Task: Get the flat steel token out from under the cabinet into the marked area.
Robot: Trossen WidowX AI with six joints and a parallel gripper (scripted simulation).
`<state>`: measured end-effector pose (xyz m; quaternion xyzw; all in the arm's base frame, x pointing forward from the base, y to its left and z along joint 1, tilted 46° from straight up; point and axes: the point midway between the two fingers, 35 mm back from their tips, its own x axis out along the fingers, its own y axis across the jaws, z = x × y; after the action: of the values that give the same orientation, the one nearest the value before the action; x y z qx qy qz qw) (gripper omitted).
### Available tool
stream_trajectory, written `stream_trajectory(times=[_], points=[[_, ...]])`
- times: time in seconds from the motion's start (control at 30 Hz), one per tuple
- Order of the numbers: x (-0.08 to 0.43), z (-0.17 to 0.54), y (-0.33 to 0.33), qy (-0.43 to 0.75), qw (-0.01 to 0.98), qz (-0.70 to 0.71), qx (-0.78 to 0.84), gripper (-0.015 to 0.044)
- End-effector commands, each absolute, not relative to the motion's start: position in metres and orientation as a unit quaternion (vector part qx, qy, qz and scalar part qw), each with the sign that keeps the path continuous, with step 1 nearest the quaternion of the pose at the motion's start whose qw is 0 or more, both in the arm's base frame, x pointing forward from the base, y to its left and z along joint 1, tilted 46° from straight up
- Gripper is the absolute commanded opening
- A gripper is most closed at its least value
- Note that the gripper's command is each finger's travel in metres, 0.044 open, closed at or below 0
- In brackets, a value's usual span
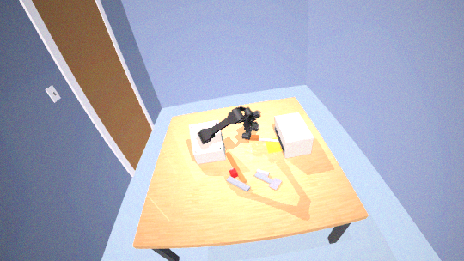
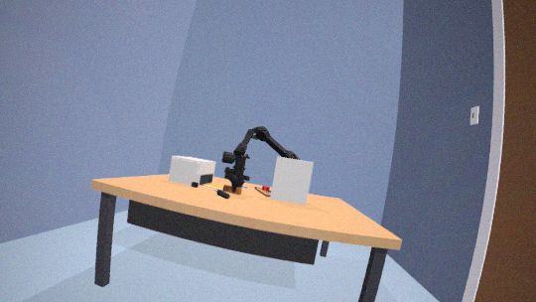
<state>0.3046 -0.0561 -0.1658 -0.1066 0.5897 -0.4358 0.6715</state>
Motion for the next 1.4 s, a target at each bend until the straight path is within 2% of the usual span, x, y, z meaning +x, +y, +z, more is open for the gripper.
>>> stream_trajectory(times=[0.0,1.03,1.37], points=[[0.294,-0.169,-0.053,0.592,0.669,-0.436,-0.108,0.0],[0.242,-0.189,-0.027,0.593,0.669,-0.435,-0.108,0.0],[0.245,-0.189,-0.026,0.588,0.671,-0.439,-0.101,0.0]])
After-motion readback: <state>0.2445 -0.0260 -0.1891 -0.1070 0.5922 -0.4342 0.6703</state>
